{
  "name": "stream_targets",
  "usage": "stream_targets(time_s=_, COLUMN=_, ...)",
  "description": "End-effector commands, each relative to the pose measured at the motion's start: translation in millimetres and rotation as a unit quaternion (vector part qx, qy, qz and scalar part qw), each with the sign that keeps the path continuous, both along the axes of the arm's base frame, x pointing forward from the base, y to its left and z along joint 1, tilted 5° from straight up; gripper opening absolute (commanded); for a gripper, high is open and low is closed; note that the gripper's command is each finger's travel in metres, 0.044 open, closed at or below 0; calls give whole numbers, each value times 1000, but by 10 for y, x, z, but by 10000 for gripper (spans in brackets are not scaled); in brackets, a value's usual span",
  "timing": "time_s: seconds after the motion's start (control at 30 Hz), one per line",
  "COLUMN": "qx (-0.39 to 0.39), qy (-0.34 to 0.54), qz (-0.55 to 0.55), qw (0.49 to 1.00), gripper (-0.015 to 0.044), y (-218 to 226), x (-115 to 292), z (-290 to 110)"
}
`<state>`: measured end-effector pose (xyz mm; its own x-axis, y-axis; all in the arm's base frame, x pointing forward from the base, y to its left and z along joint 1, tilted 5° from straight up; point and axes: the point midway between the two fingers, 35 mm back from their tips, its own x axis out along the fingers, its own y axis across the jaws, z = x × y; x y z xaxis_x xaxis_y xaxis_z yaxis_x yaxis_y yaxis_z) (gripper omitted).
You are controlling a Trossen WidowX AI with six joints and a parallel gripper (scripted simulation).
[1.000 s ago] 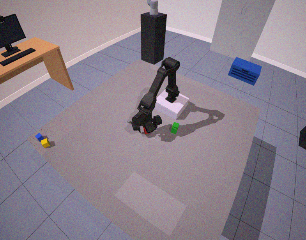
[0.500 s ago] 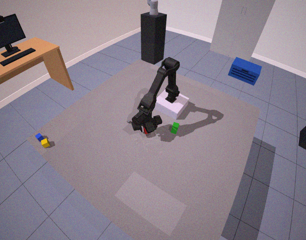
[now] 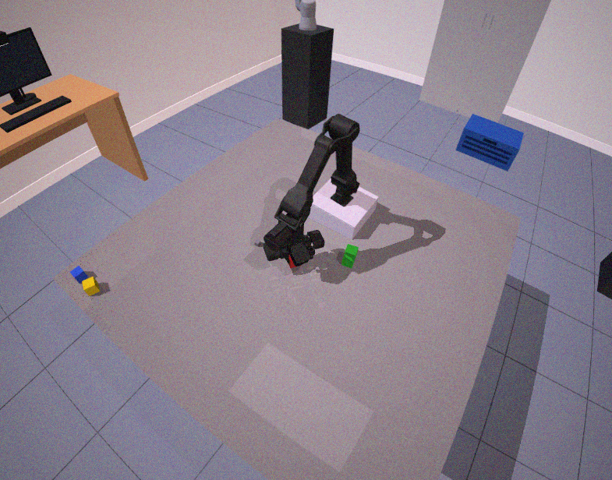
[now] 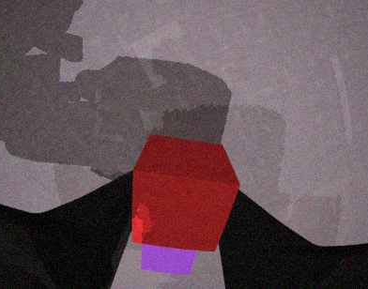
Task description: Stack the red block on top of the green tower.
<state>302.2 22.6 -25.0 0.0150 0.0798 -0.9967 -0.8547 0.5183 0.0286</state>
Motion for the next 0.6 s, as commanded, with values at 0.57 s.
stream_targets(time_s=0.57, qx=2, qy=-2, qz=-2, qw=1000, gripper=0, y=-77, x=-1, z=904)
